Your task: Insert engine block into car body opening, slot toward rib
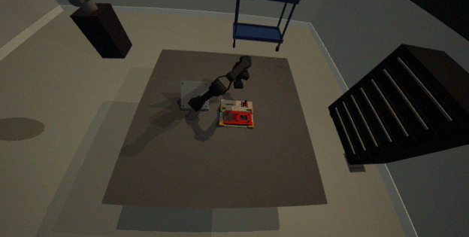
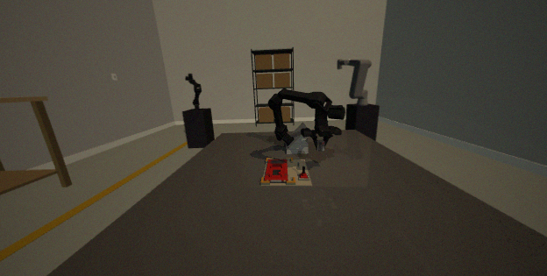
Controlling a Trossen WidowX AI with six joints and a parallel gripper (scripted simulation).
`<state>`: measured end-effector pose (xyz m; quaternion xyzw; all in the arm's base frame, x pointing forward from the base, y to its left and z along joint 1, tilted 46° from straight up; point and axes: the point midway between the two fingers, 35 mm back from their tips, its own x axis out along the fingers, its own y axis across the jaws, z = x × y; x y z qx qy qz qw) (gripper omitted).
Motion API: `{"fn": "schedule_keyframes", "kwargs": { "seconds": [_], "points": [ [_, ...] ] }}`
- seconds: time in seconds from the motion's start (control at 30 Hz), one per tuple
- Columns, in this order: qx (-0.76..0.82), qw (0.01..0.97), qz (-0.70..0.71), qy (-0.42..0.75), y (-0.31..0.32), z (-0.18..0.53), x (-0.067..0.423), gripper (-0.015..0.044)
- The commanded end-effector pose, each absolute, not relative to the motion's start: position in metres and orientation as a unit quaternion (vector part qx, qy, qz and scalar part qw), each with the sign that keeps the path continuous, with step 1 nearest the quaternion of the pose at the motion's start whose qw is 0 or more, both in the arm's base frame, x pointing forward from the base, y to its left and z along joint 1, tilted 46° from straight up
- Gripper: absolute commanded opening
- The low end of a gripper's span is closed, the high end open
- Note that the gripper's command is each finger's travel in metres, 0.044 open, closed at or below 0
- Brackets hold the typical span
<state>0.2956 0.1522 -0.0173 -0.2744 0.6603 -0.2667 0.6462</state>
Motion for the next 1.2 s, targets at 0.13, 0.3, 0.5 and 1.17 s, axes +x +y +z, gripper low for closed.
{"fn": "schedule_keyframes", "kwargs": {
  "seconds": [0.13,0.3,0.5,1.17],
  "points": [
    [-0.208,0.672,-0.332,0.629,0.151,-0.018,0.296,0.0],
    [-0.174,0.682,-0.363,0.611,0.146,-0.024,0.296,0.0],
    [-0.161,0.685,-0.375,0.604,0.135,-0.034,0.295,0.0],
    [-0.161,0.685,-0.376,0.603,0.103,-0.066,0.295,0.0]
  ]
}}
